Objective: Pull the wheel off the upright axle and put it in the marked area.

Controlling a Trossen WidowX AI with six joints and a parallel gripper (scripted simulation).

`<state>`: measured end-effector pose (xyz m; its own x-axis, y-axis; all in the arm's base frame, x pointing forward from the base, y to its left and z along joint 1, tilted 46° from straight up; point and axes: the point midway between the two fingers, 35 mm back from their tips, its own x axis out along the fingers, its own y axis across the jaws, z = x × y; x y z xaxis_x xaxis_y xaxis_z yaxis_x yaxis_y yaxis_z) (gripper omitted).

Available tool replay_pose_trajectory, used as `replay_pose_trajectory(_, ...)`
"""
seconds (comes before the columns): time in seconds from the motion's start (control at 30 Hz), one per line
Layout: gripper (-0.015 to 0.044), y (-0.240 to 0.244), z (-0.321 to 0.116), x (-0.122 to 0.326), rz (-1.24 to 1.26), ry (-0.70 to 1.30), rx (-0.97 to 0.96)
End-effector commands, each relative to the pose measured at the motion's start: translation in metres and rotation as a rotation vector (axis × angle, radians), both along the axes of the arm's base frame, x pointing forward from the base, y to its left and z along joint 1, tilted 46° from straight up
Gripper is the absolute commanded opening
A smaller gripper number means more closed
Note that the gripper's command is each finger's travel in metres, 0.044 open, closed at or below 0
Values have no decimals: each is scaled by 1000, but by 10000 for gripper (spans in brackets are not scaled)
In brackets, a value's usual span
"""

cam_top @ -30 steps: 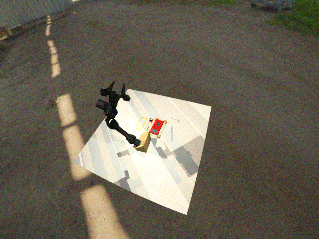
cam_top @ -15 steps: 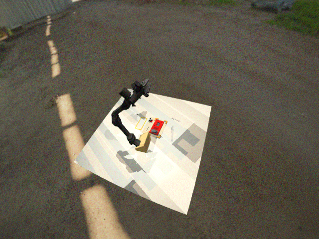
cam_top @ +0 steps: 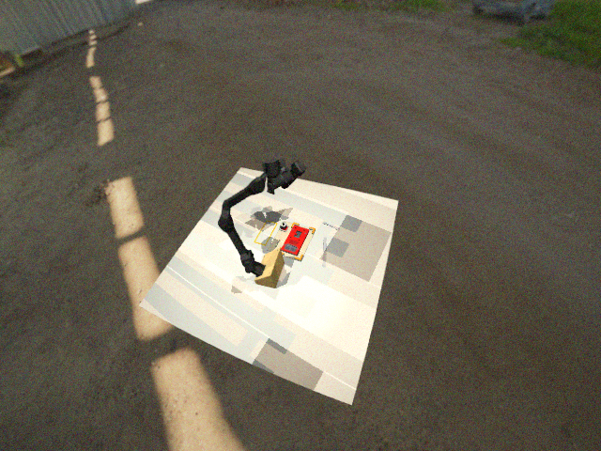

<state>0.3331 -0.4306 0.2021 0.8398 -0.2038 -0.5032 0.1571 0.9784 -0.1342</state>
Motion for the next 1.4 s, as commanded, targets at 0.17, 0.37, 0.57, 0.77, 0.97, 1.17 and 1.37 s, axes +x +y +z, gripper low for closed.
replay_pose_trajectory(0.17, 300, 117, -80, 52, 160, 219, 398)
replay_pose_trajectory(0.37, 300, 203, -117, 62, 251, 415, 626)
replay_pose_trajectory(0.57, 300, 293, -145, 52, 325, 672, 837)
replay_pose_trajectory(0.77, 300, 366, -156, 28, 363, 935, 986)
replay_pose_trajectory(0.97, 300, 368, -156, 27, 364, 944, 989)
replay_pose_trajectory(1.17, 300, 365, -158, 33, 364, 944, 989)
replay_pose_trajectory(1.37, 300, 373, -167, 36, 363, 943, 989)
